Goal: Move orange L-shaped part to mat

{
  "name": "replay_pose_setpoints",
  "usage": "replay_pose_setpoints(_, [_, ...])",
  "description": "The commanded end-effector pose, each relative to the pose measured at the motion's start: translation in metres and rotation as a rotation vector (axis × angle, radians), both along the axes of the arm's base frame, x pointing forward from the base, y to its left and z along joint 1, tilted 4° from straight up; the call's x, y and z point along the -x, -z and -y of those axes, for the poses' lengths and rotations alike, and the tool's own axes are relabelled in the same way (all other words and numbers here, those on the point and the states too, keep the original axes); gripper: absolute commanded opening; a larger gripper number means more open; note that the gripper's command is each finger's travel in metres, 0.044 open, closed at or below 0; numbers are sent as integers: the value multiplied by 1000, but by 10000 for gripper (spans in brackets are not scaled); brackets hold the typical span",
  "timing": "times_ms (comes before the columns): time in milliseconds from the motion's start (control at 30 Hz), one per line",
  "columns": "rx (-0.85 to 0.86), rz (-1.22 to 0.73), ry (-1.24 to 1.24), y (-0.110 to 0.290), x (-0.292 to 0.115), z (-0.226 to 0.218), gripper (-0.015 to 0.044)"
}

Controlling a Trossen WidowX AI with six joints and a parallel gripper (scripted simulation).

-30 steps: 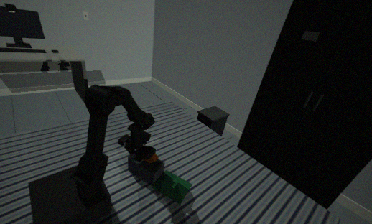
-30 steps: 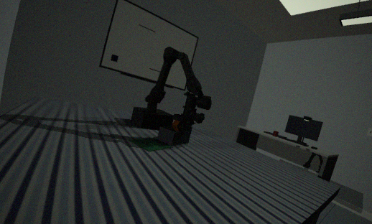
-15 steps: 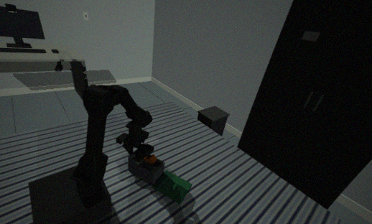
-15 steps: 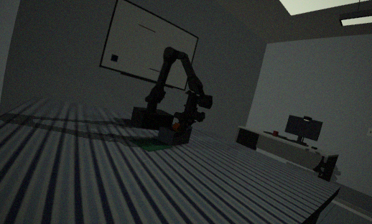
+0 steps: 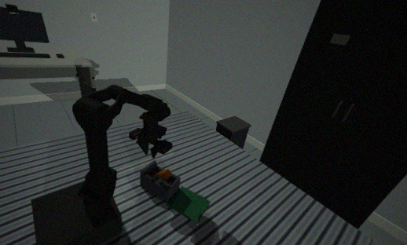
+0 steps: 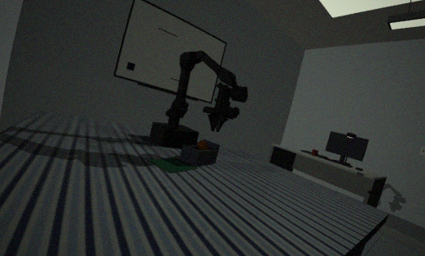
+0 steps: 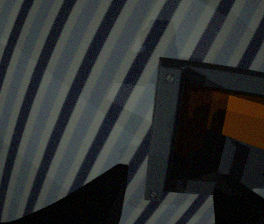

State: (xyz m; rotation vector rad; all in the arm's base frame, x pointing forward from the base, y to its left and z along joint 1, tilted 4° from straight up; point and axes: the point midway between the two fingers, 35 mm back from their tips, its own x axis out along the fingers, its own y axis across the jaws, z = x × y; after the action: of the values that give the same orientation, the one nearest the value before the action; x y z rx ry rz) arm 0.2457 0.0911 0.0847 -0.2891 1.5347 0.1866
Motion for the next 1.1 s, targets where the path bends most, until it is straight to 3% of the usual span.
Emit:
replay_pose_setpoints(0, [-2, 4, 0, 0, -1, 0, 180])
replay_pose_setpoints(733, [-2, 4, 0, 0, -1, 0, 180])
replay_pose_setpoints(767, [-2, 5, 20, 0, -1, 0, 206])
replay_pose_setpoints(867, [-7, 15, 187, -1, -6, 7, 280])
replay_pose_setpoints(1067, [-23, 54, 822, -5, -20, 35, 280])
